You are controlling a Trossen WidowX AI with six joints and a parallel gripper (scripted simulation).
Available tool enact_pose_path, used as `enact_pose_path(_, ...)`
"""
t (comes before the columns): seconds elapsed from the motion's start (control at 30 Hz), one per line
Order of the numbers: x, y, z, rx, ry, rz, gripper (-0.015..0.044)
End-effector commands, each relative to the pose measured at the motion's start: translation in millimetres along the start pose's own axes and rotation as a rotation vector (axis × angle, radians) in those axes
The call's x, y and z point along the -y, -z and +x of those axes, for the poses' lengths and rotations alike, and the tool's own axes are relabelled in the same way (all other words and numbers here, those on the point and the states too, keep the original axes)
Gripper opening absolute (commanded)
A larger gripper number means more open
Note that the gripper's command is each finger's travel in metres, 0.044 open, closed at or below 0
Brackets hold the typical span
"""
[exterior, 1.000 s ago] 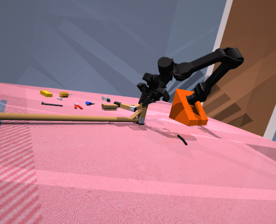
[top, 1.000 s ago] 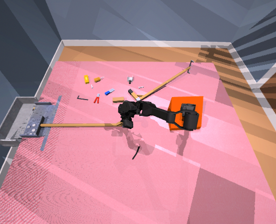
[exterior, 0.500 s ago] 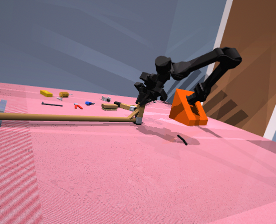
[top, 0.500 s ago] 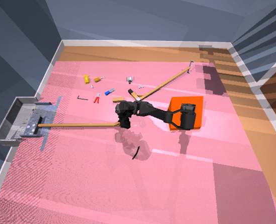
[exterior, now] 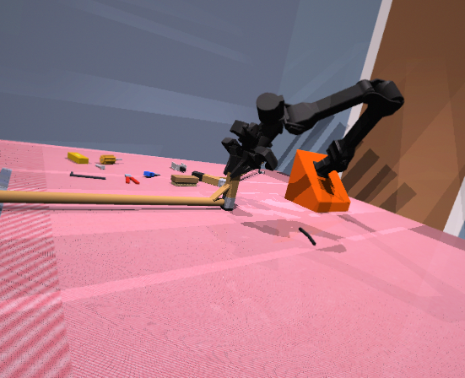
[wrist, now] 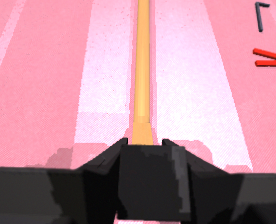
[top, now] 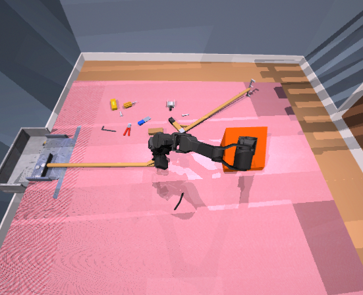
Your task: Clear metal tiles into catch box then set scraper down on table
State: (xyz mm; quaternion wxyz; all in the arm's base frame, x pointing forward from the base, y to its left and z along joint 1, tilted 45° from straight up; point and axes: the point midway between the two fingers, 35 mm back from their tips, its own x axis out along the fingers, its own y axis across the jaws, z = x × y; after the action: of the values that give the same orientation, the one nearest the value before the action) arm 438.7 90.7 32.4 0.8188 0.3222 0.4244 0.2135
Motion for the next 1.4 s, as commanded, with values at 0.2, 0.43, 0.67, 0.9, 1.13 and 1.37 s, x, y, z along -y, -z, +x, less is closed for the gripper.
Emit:
enact_pose_path(0.2, -1, -15, 6, 0.016, 0.002, -0.004, 0.0000)
enact_pose_path(0.43, -1, -21, 10, 0.016, 0.002, -0.004, 0.0000)
enact_pose_path(0.67, 0, -27, 15, 0.017, 0.001, -0.005, 0.0000)
enact_pose_path(0.9, 0, -33, 19, 0.017, 0.001, -0.005, 0.0000)
enact_pose_path(1.13, 0, -39, 24, 0.017, 0.001, -0.005, 0.0000)
enact_pose_path(1.37, 1, -45, 28, 0.018, 0.001, -0.005, 0.0000)
